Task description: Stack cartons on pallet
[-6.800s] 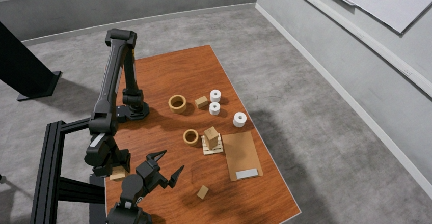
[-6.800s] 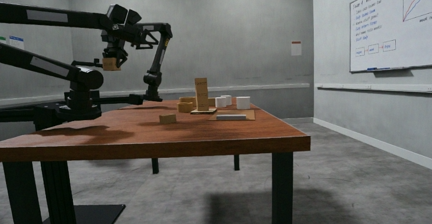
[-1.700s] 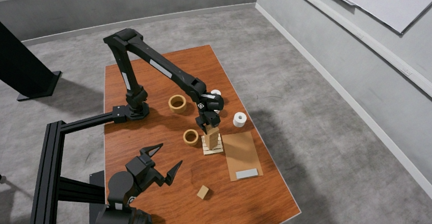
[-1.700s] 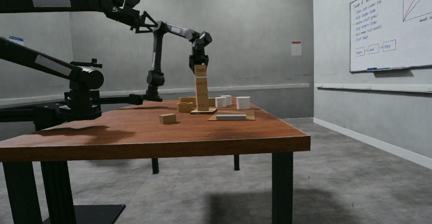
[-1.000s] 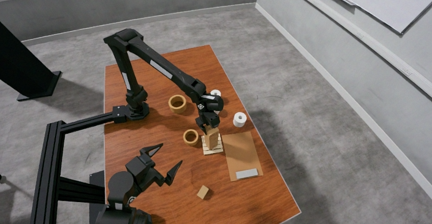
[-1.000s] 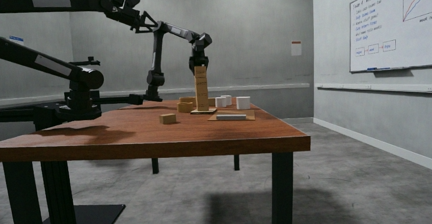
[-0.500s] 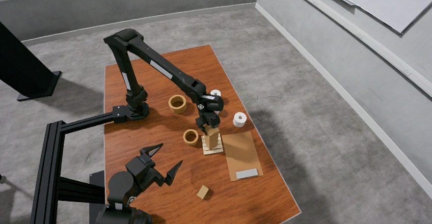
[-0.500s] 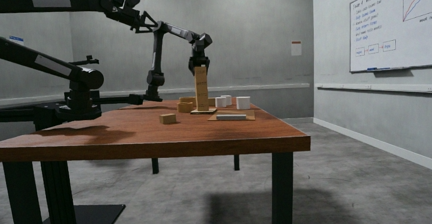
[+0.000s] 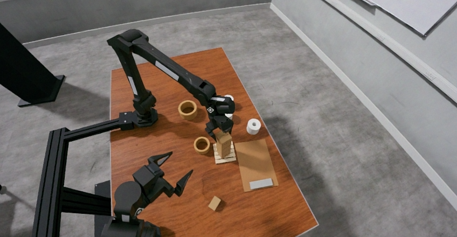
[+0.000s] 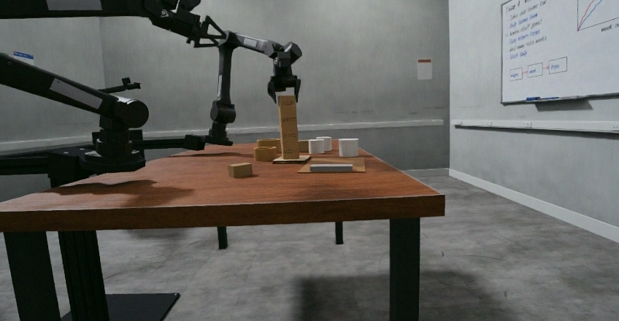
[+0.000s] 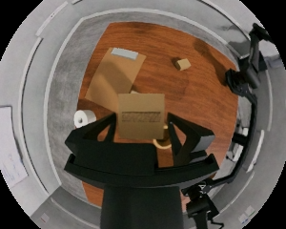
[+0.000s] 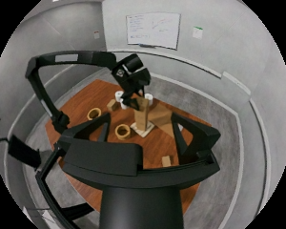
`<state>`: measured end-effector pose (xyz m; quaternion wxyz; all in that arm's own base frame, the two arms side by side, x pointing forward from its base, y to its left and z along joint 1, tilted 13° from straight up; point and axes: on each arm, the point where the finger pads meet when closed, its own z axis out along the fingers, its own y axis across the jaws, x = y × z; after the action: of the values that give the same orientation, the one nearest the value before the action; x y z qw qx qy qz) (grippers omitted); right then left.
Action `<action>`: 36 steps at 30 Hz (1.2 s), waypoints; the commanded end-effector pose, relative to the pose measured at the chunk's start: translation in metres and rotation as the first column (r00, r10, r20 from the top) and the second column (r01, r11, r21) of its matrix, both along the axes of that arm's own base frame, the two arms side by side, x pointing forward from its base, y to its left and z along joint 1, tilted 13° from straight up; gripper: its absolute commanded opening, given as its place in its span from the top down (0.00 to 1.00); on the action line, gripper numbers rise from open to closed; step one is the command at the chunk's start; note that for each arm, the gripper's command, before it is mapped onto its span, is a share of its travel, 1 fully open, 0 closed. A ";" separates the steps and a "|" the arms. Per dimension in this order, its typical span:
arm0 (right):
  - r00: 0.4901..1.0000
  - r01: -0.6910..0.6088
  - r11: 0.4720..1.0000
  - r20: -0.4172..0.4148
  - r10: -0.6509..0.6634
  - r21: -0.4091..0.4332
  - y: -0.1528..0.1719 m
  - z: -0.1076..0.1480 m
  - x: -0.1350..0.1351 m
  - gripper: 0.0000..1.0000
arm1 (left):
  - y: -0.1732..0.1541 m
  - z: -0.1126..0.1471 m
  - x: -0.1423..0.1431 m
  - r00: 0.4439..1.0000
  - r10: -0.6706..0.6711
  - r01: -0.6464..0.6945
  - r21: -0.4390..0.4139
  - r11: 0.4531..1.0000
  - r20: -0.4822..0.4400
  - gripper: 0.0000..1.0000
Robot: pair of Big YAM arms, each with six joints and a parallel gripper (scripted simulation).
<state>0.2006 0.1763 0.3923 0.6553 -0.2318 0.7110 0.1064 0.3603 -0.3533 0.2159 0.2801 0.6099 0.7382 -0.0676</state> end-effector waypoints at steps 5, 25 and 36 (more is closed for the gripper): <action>1.000 0.004 1.000 0.000 -0.004 0.003 0.000 0.003 0.001 0.00 | -0.002 0.036 0.002 0.999 0.005 -0.004 -0.035 0.999 0.038 0.17; 1.000 0.004 1.000 0.000 -0.004 0.003 0.000 0.003 0.001 0.00 | 0.066 0.146 -0.032 0.999 0.004 -0.003 -0.029 1.000 0.045 0.17; 1.000 0.004 1.000 0.000 -0.004 0.003 0.000 0.003 0.001 0.00 | 0.061 0.107 -0.037 0.999 0.001 0.000 0.026 1.000 -0.034 0.17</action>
<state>0.2006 0.1763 0.3923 0.6553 -0.2318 0.7110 0.1064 0.3205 -0.2909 0.3227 0.2628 0.6092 0.7450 -0.0691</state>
